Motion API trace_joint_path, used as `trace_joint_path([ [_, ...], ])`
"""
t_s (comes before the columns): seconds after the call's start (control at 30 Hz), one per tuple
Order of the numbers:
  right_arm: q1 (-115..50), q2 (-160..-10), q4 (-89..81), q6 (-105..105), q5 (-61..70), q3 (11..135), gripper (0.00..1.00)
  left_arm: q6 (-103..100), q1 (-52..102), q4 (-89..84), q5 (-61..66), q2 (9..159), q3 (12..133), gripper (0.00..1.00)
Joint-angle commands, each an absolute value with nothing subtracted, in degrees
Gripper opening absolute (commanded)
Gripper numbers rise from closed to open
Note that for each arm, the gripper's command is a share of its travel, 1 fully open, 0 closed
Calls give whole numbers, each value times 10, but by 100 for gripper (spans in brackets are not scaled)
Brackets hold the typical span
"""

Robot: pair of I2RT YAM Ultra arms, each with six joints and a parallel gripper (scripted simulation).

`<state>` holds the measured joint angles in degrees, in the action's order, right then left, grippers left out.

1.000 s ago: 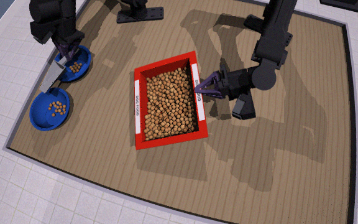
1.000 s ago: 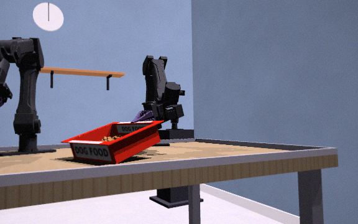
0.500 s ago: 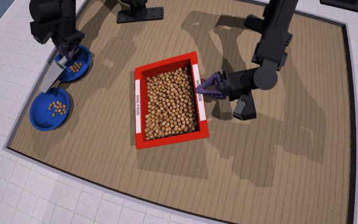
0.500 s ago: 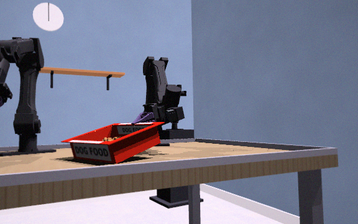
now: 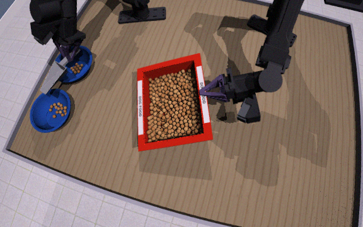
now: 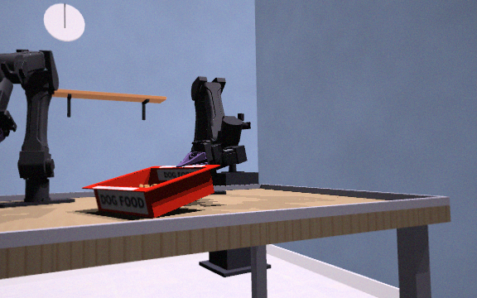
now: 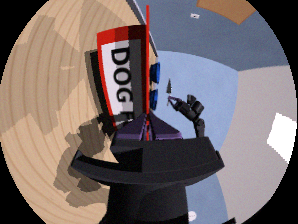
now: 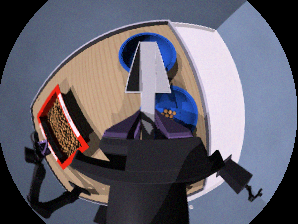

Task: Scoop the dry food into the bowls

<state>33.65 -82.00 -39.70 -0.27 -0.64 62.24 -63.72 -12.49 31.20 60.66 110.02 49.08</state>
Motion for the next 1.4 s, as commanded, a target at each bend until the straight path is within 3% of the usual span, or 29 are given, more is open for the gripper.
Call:
trace_joint_path([
  [0.0, 341, -807, -379, -5, -3, 633, 0, -641, -122, 344, 614, 1086, 489, 0],
  [0.7, 341, -807, -379, -5, -3, 633, 0, -664, -138, 399, 625, 1113, 469, 0],
  [0.73, 341, -807, -379, -5, -3, 633, 0, -664, -135, 399, 624, 1106, 465, 26],
  [1.37, 341, -807, -379, -5, -3, 633, 0, -656, -141, 405, 628, 1123, 466, 26],
])
